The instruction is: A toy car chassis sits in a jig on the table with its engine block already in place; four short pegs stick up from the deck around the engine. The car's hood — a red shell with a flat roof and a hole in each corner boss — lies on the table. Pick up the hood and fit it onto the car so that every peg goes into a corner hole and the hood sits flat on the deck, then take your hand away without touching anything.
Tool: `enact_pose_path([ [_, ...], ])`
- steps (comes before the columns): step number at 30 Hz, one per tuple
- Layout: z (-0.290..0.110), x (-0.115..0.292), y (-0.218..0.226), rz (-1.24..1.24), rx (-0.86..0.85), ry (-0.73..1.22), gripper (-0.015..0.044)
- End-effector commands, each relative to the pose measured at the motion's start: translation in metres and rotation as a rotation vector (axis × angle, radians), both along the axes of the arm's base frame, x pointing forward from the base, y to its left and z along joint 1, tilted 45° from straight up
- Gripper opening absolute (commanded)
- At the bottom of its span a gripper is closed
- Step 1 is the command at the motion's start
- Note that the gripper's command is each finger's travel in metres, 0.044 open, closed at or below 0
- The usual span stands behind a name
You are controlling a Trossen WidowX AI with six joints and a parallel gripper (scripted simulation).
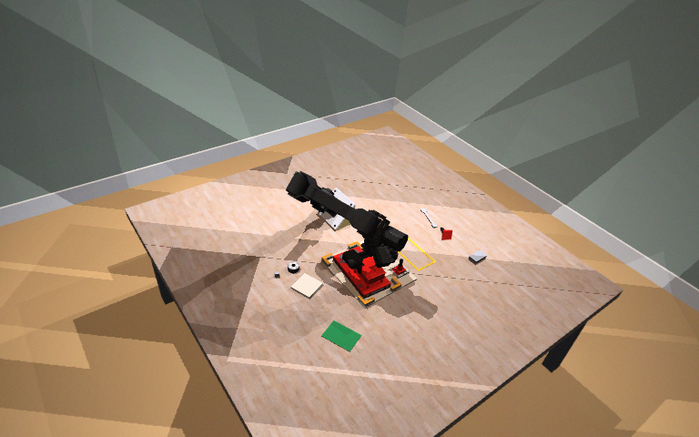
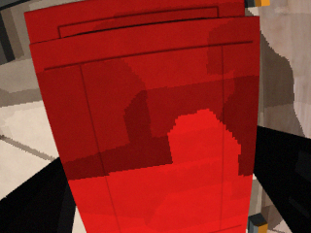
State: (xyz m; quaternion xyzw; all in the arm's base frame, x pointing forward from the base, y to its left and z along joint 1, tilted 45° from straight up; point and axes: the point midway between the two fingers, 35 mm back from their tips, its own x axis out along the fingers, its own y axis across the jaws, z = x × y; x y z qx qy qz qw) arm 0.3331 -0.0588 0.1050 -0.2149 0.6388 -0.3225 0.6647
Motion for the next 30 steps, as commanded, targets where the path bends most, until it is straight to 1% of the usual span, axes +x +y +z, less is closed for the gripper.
enact_pose_path([
  [1, 0.0017, 0.0005, -0.0005, 0.004, -0.004, -0.003, 0.0],
  [30, -0.0027, 0.0012, -0.0046, 0.004, -0.004, -0.003, 0.0],
])
